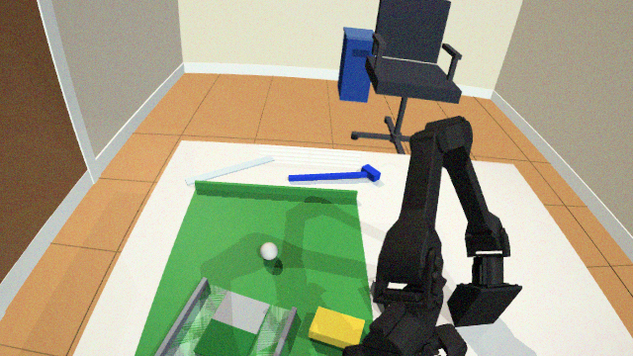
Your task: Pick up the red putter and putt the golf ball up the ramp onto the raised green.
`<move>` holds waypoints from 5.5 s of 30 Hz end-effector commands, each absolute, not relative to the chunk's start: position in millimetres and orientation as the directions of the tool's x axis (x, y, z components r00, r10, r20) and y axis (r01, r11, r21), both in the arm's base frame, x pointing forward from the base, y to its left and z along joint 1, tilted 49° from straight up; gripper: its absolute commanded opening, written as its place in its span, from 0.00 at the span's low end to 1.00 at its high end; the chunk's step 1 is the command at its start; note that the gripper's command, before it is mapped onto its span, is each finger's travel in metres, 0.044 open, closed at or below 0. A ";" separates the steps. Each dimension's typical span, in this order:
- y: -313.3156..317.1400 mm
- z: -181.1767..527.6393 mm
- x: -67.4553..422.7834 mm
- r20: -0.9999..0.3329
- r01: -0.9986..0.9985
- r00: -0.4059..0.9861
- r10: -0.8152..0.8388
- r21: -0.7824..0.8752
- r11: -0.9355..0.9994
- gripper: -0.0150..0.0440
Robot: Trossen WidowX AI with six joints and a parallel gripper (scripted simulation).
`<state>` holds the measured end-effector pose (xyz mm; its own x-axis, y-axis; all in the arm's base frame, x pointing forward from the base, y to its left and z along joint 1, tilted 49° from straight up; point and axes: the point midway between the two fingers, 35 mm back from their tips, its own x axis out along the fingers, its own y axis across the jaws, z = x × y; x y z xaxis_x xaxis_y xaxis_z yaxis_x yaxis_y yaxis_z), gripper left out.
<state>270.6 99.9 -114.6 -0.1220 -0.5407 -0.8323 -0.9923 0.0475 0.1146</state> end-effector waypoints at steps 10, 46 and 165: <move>108.9 -74.4 280.5 -0.831 -0.987 -0.102 -0.547 0.016 0.161 0.25; -44.6 123.1 264.4 -0.707 0.062 -0.080 -0.703 -0.707 0.704 0.25; -32.1 76.4 275.9 -0.659 0.420 -0.107 -0.745 -0.709 0.567 0.25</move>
